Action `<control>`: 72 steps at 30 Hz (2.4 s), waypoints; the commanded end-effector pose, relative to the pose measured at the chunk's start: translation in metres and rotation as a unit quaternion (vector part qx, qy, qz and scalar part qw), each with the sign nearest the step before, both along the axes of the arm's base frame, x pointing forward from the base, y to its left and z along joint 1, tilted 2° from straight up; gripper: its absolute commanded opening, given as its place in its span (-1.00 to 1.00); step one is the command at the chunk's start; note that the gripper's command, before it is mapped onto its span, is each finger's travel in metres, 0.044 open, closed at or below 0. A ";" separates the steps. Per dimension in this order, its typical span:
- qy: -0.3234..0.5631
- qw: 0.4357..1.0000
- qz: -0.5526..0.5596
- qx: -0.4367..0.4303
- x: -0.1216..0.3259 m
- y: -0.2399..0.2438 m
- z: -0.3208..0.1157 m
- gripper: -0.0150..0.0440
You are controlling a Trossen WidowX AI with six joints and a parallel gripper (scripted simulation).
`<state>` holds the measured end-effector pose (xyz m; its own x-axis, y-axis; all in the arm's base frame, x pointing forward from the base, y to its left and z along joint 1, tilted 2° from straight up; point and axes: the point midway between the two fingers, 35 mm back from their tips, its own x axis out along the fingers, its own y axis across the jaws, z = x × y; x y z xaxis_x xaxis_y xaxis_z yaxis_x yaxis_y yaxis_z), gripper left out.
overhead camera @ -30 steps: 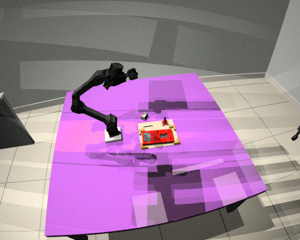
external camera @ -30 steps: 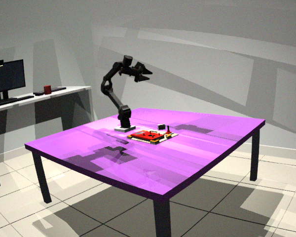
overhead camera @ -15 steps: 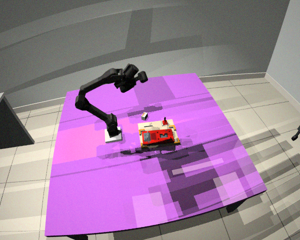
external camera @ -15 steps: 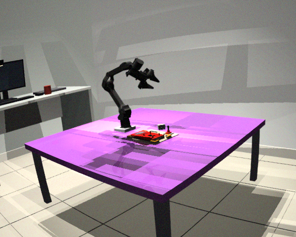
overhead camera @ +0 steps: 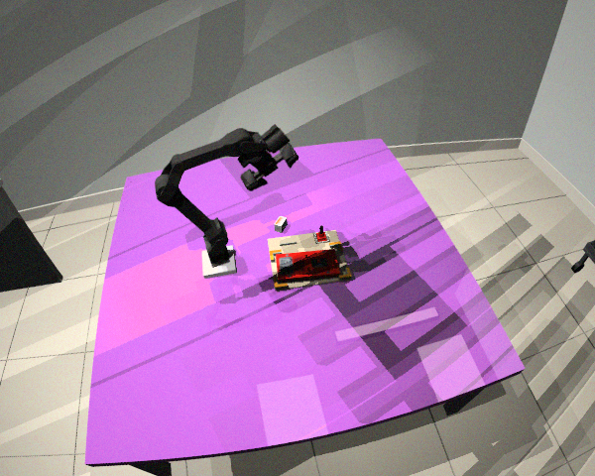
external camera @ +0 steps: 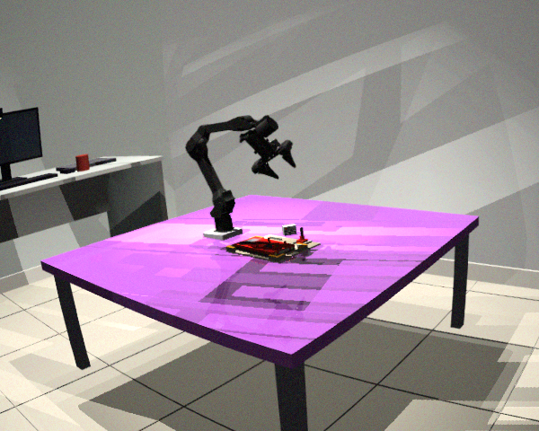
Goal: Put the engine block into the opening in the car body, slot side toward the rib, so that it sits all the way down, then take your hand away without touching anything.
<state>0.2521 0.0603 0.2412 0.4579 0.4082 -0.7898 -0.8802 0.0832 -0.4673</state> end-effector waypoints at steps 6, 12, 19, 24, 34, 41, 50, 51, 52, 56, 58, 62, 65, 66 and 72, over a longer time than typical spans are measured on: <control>0.045 0.992 0.083 -0.086 0.007 0.005 -0.040 1.00; 0.073 0.976 0.147 -0.143 0.009 0.007 -0.064 1.00; 0.105 0.946 0.228 -0.207 0.013 0.008 -0.092 1.00; 0.129 0.915 0.289 -0.249 0.012 0.007 -0.112 1.00; 0.150 0.882 0.346 -0.283 0.009 0.007 -0.130 1.00; 0.150 0.882 0.346 -0.283 0.009 0.008 -0.163 1.00; 0.150 0.882 0.346 -0.283 0.006 0.011 -0.181 1.00; 0.150 0.882 0.346 -0.283 0.007 0.011 -0.183 1.00; 0.150 0.882 0.346 -0.283 0.007 0.011 -0.184 1.00; 0.150 0.882 0.346 -0.283 0.007 0.011 -0.191 1.00; 0.150 0.882 0.346 -0.283 0.007 0.011 -0.194 1.00; 0.150 0.882 0.346 -0.283 0.007 0.011 -0.201 1.00; 0.150 0.882 0.346 -0.283 0.007 0.011 -0.206 1.00; 0.150 0.882 0.346 -0.283 0.007 0.011 -0.207 1.00; 0.150 0.882 0.346 -0.283 0.006 0.011 -0.217 1.00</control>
<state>0.2599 0.0716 0.0309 -0.0042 0.0129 -0.9999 -0.7182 -0.6958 -0.0060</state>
